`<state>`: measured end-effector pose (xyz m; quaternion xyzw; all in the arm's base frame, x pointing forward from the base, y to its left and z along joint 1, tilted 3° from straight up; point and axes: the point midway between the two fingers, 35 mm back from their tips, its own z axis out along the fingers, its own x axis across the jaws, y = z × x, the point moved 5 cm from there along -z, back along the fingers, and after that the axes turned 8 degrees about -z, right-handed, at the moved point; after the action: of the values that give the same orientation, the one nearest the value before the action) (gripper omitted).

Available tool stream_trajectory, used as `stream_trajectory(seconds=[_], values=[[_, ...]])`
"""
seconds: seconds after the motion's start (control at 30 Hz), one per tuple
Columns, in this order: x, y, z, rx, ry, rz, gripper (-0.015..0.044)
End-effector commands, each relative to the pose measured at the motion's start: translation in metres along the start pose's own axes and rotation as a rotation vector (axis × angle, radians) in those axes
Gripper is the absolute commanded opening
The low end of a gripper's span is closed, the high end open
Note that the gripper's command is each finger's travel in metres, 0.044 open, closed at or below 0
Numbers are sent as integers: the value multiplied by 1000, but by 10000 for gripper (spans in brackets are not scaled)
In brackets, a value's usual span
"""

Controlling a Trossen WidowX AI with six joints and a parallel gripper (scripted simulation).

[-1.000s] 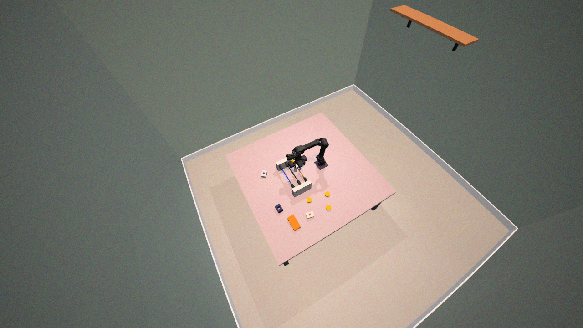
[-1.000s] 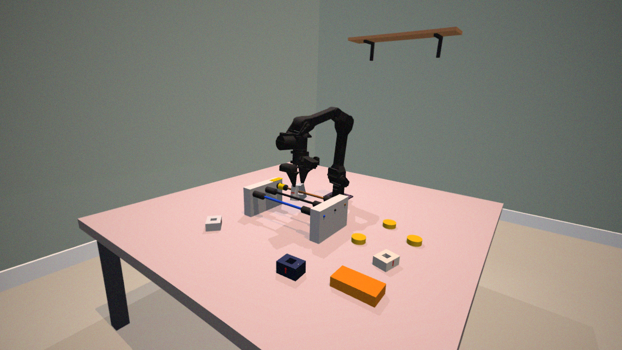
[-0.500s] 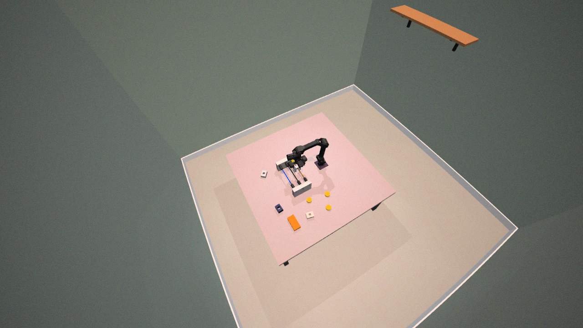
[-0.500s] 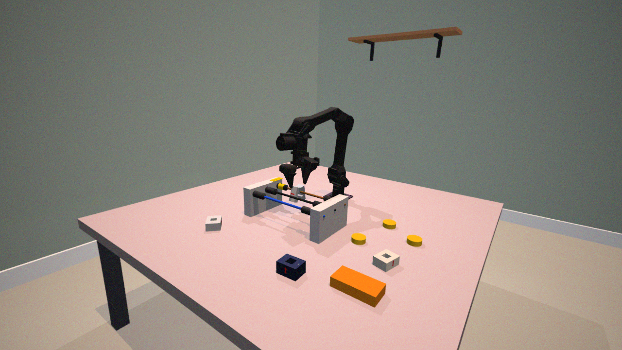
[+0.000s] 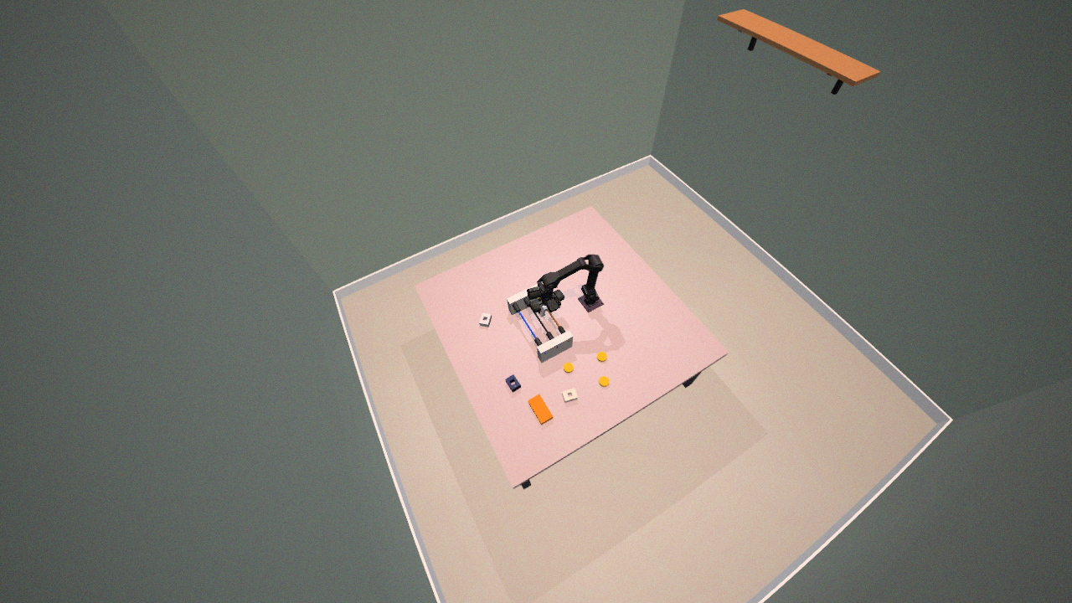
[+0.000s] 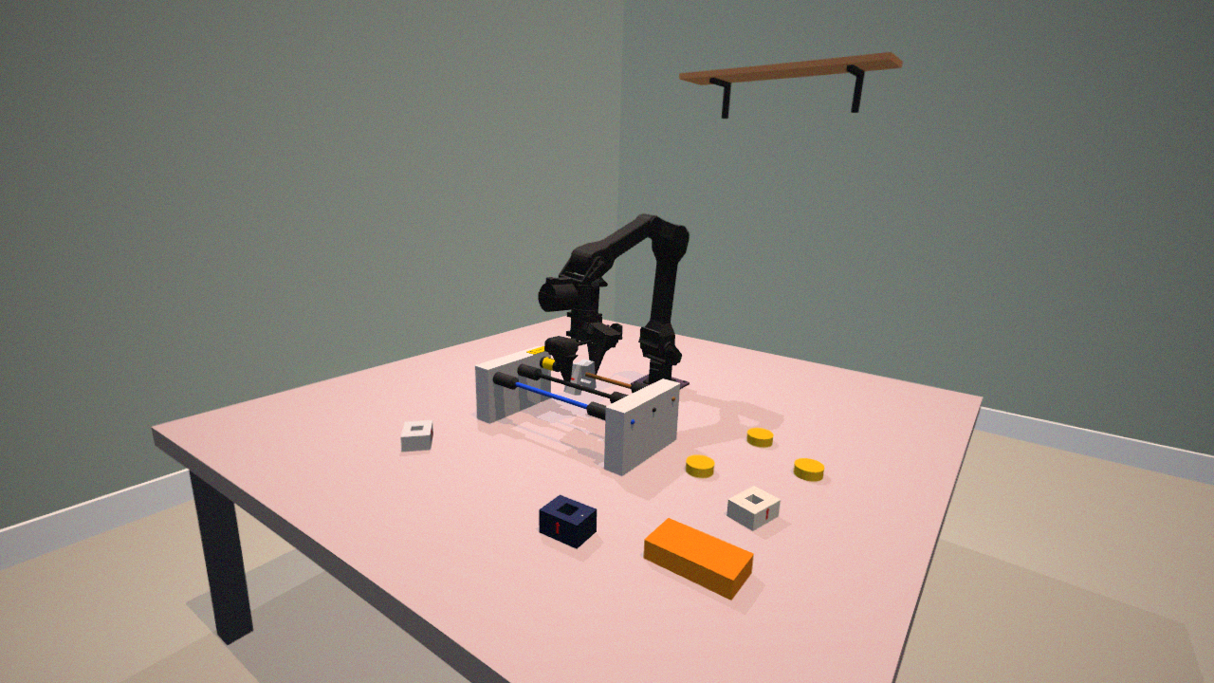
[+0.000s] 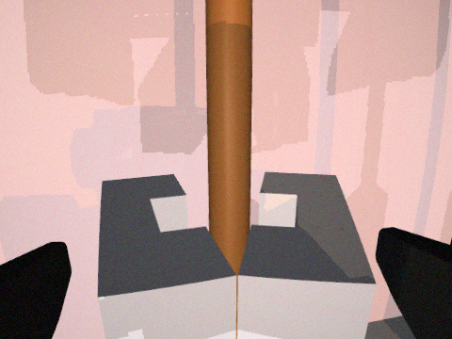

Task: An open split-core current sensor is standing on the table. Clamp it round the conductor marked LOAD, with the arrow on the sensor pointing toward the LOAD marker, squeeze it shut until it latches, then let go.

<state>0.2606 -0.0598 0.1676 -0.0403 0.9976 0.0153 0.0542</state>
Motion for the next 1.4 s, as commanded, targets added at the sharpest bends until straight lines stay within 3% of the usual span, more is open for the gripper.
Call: stream_trajectory(seconds=[0.0, 0.4, 1.17, 1.37], values=[[0, -1, 7, 4, 2, 7, 440], [0, -1, 24, 4, 2, 7, 440], [0, 0, 20, 0, 1, 0, 287], [0, 0, 20, 0, 1, 0, 129]])
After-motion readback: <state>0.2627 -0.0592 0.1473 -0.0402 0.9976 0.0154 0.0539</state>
